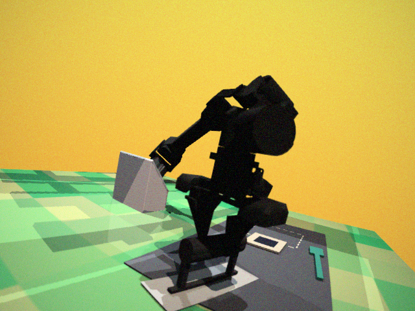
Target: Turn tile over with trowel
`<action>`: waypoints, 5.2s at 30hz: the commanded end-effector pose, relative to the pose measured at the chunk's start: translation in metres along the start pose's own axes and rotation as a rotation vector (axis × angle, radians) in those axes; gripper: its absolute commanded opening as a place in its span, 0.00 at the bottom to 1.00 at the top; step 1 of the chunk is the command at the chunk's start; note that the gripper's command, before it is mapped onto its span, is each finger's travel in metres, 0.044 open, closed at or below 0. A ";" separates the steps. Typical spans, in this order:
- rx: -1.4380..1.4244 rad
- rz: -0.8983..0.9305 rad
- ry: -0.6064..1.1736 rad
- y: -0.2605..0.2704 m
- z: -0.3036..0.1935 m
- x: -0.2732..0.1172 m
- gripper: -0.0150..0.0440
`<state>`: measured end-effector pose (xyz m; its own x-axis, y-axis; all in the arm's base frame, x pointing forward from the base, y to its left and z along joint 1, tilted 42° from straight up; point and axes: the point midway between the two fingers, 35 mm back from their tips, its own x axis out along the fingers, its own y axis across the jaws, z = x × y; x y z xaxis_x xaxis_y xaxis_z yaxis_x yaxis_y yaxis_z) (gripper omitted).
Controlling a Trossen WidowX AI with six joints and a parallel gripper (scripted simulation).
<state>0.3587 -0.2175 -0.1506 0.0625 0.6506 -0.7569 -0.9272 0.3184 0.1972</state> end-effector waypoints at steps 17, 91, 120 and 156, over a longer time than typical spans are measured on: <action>0.019 -0.077 0.032 -0.005 -0.005 -0.052 0.76; 2.295 -0.443 -0.829 0.011 -0.021 -0.026 0.76; 2.837 0.015 -1.317 0.047 0.018 -0.005 0.76; 2.835 0.017 -1.317 0.003 0.018 0.029 0.76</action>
<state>0.3585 -0.1853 -0.1565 0.7526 0.1913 -0.6300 0.5572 -0.6949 0.4546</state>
